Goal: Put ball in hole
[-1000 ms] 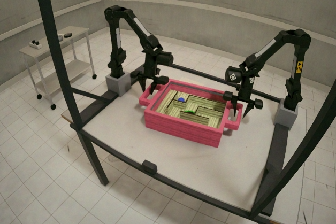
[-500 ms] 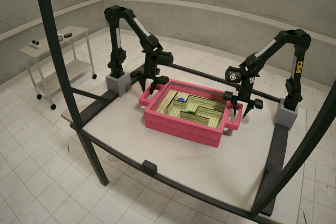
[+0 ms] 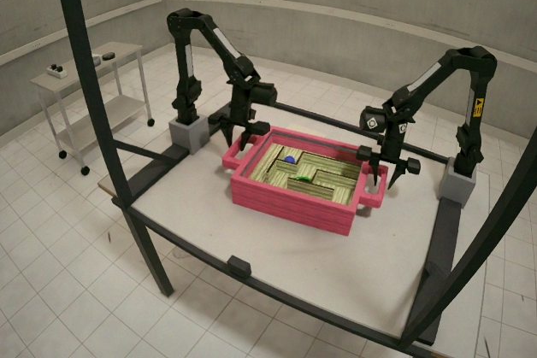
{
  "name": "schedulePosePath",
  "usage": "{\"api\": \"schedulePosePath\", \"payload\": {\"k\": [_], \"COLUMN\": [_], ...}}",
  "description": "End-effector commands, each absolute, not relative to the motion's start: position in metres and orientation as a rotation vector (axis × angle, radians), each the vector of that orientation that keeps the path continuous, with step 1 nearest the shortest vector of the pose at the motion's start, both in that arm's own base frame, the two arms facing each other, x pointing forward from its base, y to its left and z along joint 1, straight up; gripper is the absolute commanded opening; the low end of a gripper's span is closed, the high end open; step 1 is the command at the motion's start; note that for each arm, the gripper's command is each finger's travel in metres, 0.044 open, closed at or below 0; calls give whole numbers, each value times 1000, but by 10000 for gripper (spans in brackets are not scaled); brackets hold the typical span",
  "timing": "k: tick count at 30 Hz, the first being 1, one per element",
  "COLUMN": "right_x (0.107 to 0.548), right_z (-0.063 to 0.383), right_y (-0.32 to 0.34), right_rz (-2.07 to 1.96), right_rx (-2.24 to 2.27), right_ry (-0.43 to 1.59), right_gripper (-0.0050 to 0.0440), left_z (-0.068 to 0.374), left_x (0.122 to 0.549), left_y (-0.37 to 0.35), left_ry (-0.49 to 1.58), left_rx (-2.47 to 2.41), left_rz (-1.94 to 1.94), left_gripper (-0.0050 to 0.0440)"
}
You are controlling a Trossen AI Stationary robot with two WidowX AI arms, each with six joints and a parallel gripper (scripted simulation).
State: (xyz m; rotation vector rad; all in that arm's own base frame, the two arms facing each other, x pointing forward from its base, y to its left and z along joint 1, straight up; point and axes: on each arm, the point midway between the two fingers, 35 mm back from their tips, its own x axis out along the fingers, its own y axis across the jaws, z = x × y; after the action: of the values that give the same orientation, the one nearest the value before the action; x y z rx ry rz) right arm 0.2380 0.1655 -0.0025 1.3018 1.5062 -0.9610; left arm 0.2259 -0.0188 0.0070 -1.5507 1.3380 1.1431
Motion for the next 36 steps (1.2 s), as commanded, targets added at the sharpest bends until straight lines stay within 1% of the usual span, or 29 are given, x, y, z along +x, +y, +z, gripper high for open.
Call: {"api": "schedulePosePath", "payload": {"k": [1,5,6,33,34,36], "right_x": [238,238,238,238,238,238], "right_z": [2,2,2,2,2,2], "right_y": [166,166,166,166,166,166], "right_rz": [-949,-948,-948,-947,-947,-947], "right_rx": [1308,1309,1309,1309,1309,1309], "right_ry": [1499,1499,1499,1498,1498,1498], "right_gripper": [183,183,183,183,0,0], "left_z": [11,11,11,7,7,7], "left_x": [230,230,230,228,228,227], "left_y": [-19,-19,-19,-19,-19,-19], "left_ry": [1327,1327,1328,1334,1334,1334], "left_rx": [-1551,-1551,-1550,-1551,-1551,-1551], "left_rz": [1126,1125,1125,1136,1136,1137], "left_gripper": [183,183,0,-5,-12,-27]}}
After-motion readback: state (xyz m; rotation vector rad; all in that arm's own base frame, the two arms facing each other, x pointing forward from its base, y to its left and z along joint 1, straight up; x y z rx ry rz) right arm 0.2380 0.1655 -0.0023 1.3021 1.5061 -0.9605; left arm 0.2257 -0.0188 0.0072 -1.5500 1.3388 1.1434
